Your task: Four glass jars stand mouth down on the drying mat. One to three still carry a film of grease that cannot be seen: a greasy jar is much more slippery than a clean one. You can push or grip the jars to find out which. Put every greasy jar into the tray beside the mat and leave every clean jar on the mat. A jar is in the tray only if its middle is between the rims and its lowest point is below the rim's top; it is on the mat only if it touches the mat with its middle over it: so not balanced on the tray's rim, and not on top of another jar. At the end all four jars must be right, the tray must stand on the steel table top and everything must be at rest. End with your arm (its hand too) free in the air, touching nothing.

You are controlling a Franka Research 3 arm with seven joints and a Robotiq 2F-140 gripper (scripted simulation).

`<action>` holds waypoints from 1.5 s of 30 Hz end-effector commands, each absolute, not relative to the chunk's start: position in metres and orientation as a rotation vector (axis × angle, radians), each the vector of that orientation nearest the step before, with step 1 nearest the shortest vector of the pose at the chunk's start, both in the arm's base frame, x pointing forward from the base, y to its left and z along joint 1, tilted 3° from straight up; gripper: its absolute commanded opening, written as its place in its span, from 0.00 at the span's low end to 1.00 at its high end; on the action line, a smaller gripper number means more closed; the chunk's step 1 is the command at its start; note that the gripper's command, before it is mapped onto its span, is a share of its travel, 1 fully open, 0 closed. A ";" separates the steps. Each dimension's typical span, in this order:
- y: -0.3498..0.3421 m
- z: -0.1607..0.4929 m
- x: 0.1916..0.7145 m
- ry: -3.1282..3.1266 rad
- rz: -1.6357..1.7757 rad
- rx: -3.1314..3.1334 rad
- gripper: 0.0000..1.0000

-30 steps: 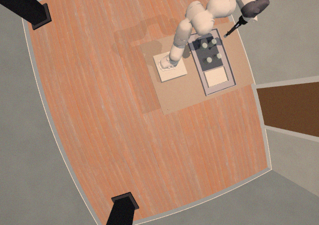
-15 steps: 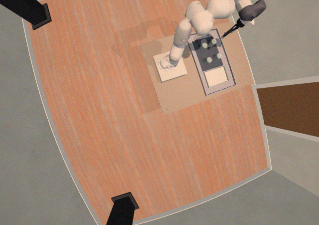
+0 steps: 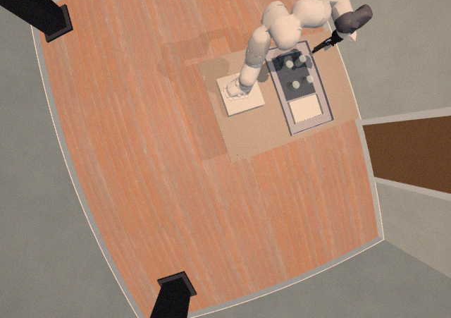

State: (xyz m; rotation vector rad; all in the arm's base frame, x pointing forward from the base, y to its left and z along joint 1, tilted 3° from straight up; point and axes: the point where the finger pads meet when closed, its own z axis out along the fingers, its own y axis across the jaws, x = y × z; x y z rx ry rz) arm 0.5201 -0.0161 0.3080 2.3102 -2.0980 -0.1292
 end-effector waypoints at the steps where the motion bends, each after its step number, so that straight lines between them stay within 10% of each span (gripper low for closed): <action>1: -0.017 0.304 0.522 -2.225 -0.120 2.198 1.00; 45: -0.027 0.247 0.509 -2.674 -0.152 1.624 1.00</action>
